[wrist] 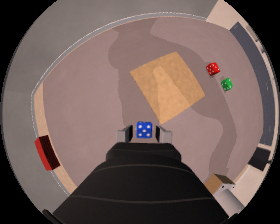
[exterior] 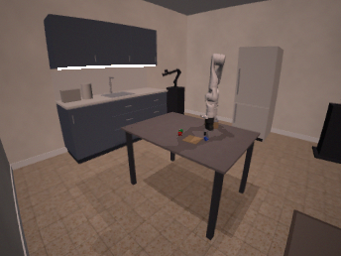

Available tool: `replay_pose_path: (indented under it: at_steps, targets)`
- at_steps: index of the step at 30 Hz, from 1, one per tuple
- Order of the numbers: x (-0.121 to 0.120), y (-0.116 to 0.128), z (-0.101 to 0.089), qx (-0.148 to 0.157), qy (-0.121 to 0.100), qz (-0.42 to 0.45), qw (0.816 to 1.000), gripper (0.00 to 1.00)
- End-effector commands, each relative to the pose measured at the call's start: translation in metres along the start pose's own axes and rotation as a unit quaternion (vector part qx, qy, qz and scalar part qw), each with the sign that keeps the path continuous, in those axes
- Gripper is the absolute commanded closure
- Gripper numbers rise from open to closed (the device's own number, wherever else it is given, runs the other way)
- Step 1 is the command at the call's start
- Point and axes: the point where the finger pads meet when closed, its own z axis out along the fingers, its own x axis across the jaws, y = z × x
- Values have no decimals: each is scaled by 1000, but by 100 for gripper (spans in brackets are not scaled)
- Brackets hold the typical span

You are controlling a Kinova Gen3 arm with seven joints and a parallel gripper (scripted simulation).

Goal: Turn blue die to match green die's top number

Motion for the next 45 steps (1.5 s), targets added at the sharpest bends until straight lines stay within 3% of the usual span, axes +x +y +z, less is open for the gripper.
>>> replay_pose_path:
  at_steps: [1, 22, 45]
  targets:
    - [-1, -2, 2, 2, -1, 0, 1000, 13]
    - [-1, -2, 34, 2, -1, 0, 1000, 13]
    - [-1, -2, 36, 2, -1, 0, 1000, 13]
